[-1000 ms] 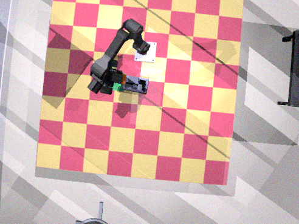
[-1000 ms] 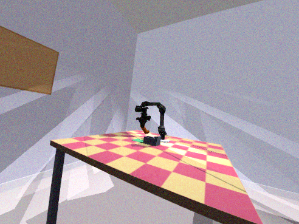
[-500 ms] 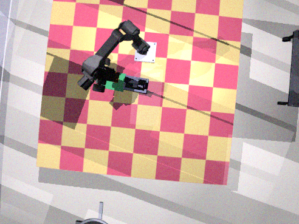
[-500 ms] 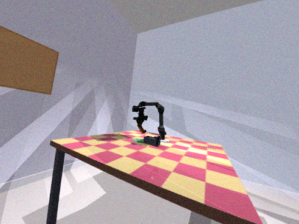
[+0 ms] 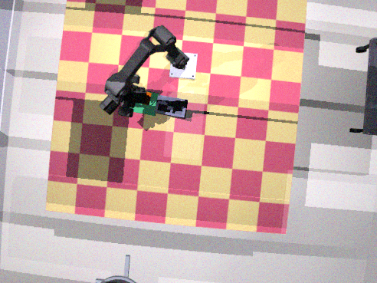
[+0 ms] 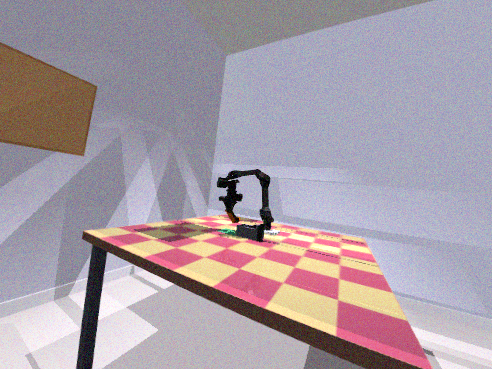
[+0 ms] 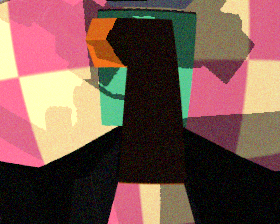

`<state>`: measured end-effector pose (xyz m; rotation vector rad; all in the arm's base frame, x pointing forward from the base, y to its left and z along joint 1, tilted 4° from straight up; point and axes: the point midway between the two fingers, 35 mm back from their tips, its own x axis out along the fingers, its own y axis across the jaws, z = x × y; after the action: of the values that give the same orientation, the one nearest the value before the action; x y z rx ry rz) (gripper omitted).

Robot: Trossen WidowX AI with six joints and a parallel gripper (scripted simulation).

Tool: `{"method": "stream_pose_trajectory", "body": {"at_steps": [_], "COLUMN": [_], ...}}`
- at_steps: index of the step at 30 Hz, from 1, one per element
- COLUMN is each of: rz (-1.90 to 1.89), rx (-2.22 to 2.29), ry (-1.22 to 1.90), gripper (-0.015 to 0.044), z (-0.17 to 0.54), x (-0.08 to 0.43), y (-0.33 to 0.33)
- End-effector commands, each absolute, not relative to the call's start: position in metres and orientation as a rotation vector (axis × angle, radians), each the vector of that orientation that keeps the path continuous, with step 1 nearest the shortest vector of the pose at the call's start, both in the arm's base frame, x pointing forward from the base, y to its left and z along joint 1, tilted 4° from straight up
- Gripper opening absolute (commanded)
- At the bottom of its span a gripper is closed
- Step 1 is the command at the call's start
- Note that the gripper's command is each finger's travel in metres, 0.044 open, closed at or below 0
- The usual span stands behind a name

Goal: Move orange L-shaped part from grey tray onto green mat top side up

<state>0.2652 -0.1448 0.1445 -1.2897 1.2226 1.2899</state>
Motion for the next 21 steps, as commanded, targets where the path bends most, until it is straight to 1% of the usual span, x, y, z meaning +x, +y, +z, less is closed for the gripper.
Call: {"method": "stream_pose_trajectory", "body": {"at_steps": [1, 21], "rz": [1.294, 1.294], "rx": [-1.296, -1.296], "ry": [1.223, 1.223], "gripper": [0.0000, 0.0000], "z": [0.139, 0.107], "x": [0.265, 0.263], "y": [-0.146, -0.147]}}
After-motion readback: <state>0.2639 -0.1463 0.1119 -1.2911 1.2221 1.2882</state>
